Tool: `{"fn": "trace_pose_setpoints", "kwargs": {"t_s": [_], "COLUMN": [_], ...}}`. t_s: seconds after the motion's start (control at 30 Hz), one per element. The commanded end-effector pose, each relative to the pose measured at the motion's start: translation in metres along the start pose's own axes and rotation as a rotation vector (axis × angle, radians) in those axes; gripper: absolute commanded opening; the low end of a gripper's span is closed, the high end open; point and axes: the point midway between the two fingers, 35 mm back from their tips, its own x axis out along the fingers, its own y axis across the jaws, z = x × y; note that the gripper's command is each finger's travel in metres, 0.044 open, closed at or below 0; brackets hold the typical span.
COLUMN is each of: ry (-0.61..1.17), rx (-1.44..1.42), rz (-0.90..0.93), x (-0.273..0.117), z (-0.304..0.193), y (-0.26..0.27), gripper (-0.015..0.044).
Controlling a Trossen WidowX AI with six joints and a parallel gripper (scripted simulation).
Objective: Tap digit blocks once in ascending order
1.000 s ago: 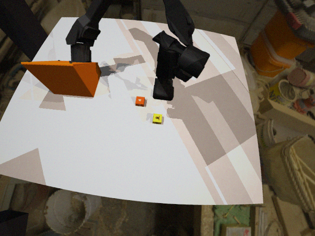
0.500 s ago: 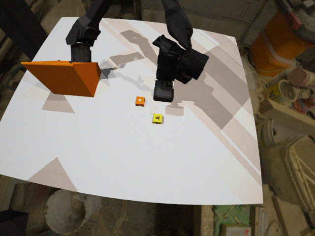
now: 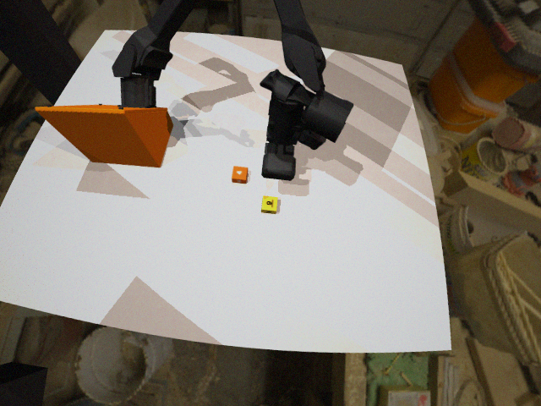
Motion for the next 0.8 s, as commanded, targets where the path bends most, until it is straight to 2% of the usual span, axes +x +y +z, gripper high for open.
{"fn": "trace_pose_setpoints", "kwargs": {"t_s": [0.0,0.07,0.27,0.43,0.6,0.77], "ry": [0.001,0.005,0.005,0.006,0.006,0.008], "rx": [0.001,0.006,0.008,0.008,0.008,0.011], "rz": [0.0,0.002,0.001,-0.001,-0.001,-0.006], "x": [-0.003,-0.024,-0.037,-0.106,-0.108,-0.11], "z": [0.0,-0.002,-0.001,-0.002,-0.004,-0.061], "y": [0.0,0.0,-0.001,-0.001,-0.003,-0.051], "gripper": [0.002,0.002,0.002,0.002,0.002,0.002]}}
